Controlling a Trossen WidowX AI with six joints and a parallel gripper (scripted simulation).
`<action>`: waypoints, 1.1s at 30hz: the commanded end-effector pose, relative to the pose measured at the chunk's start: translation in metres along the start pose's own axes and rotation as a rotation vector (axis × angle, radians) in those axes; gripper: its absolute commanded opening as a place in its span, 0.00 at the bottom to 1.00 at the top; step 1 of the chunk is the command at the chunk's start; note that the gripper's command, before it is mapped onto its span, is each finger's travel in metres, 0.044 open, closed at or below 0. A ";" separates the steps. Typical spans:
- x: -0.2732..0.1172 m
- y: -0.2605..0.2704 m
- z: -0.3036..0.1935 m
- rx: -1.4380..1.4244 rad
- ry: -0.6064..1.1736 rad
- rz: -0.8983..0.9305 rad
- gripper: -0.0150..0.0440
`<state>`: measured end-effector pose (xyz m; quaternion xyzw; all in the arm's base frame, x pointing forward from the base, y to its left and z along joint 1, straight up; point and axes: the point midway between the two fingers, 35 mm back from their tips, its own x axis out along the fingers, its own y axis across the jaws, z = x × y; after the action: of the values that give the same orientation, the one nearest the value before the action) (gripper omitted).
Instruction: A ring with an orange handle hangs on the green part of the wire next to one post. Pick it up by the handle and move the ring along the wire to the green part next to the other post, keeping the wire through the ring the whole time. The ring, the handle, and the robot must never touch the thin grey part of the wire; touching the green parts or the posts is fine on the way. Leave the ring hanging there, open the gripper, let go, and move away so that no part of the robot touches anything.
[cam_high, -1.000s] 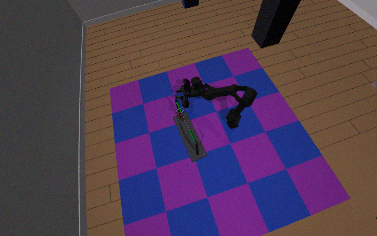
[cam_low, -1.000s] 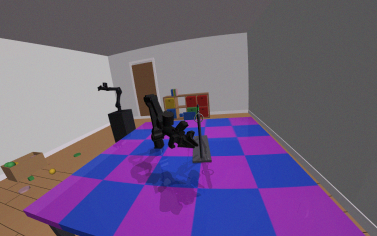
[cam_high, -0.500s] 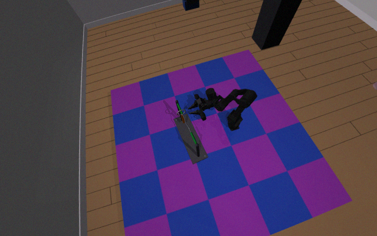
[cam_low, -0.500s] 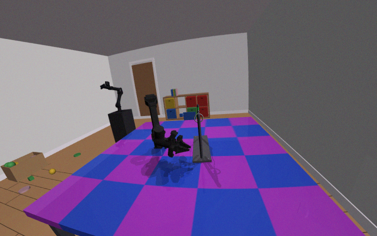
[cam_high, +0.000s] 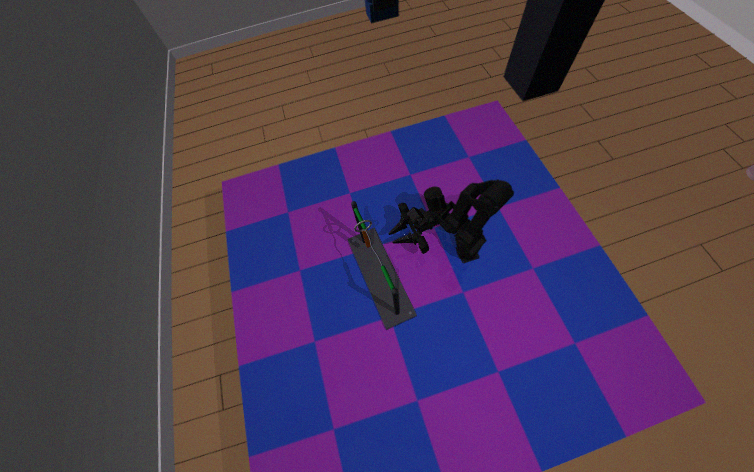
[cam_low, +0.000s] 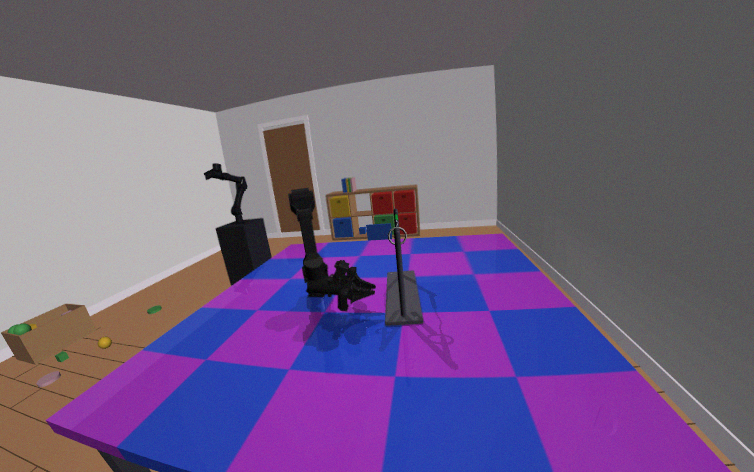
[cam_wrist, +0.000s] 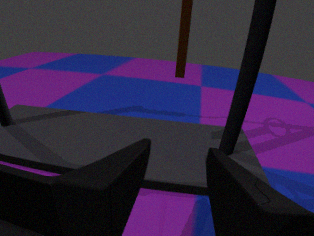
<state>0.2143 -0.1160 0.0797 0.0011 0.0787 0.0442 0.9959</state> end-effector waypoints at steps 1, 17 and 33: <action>0.011 0.000 0.012 -0.013 -0.015 0.006 0.53; 0.037 0.004 0.048 -0.023 -0.079 0.014 0.53; 0.056 0.001 0.051 -0.024 -0.079 0.014 0.53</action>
<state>0.2702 -0.1069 0.1194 -0.0066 0.0421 0.0535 0.9977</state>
